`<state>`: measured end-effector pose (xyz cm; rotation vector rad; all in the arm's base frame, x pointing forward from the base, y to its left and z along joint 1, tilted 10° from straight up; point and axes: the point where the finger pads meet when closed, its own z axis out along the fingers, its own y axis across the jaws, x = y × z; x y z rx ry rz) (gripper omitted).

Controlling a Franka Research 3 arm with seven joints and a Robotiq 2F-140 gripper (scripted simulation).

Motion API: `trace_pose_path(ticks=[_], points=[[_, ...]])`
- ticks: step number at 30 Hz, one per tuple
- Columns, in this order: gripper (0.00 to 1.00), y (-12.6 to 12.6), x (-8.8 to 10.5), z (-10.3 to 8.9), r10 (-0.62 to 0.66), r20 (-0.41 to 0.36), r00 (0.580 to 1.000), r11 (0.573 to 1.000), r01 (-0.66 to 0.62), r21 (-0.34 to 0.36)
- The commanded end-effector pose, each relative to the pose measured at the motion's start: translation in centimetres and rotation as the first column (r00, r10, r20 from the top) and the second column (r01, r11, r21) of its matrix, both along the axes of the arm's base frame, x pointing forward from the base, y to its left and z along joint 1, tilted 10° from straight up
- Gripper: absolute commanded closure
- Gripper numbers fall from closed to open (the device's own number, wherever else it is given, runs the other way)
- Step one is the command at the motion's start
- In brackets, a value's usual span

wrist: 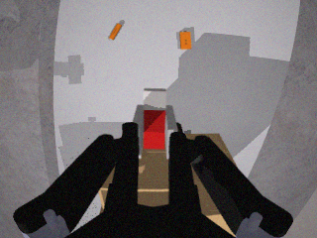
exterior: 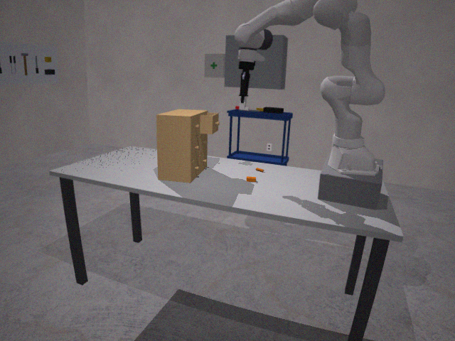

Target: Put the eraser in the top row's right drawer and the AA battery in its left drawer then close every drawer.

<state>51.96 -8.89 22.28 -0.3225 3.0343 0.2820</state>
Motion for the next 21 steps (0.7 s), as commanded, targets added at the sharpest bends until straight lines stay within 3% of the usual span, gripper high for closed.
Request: trace_pose_path(ticks=[1, 21], points=[[0.89, -0.01, 0.24, 0.05, 0.014, 0.016, 1.000, 1.000, -0.014, 0.001], [0.89, 0.03, 0.25, 0.03, 0.010, 0.042, 0.999, 1.000, -0.010, 0.007]])
